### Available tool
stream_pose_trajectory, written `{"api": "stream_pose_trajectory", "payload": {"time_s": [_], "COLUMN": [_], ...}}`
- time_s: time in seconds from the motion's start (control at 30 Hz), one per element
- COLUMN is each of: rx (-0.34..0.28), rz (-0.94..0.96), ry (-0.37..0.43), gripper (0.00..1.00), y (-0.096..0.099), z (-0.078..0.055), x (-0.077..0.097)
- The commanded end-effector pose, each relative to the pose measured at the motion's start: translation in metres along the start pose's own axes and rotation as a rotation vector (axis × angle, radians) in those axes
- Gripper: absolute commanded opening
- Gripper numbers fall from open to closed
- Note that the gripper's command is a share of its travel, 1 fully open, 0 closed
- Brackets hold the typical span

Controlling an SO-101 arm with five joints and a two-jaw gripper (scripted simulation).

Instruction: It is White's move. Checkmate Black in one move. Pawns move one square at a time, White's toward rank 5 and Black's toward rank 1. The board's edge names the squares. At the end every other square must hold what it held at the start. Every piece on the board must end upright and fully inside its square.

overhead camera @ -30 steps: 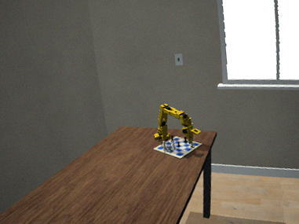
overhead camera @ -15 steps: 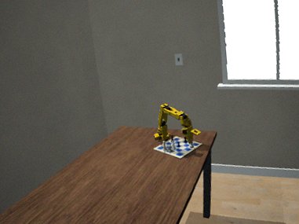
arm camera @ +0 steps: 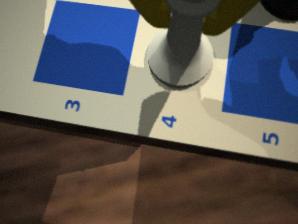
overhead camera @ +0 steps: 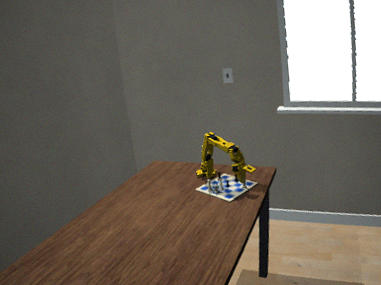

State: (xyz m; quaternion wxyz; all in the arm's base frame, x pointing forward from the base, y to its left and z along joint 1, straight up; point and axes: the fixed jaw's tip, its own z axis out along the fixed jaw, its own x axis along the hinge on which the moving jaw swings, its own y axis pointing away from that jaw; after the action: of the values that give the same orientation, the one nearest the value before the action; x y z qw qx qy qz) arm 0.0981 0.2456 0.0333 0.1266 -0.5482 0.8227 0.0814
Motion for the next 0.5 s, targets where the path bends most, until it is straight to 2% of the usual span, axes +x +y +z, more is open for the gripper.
{"api": "stream_pose_trajectory", "payload": {"time_s": [0.0, 0.47], "rx": [-0.004, -0.004], "rz": [-0.008, -0.007], "ry": [0.011, 0.011], "gripper": [0.00, 0.00], "y": [0.0027, 0.0026], "z": [0.0016, 0.0005], "x": [0.0028, 0.0022]}}
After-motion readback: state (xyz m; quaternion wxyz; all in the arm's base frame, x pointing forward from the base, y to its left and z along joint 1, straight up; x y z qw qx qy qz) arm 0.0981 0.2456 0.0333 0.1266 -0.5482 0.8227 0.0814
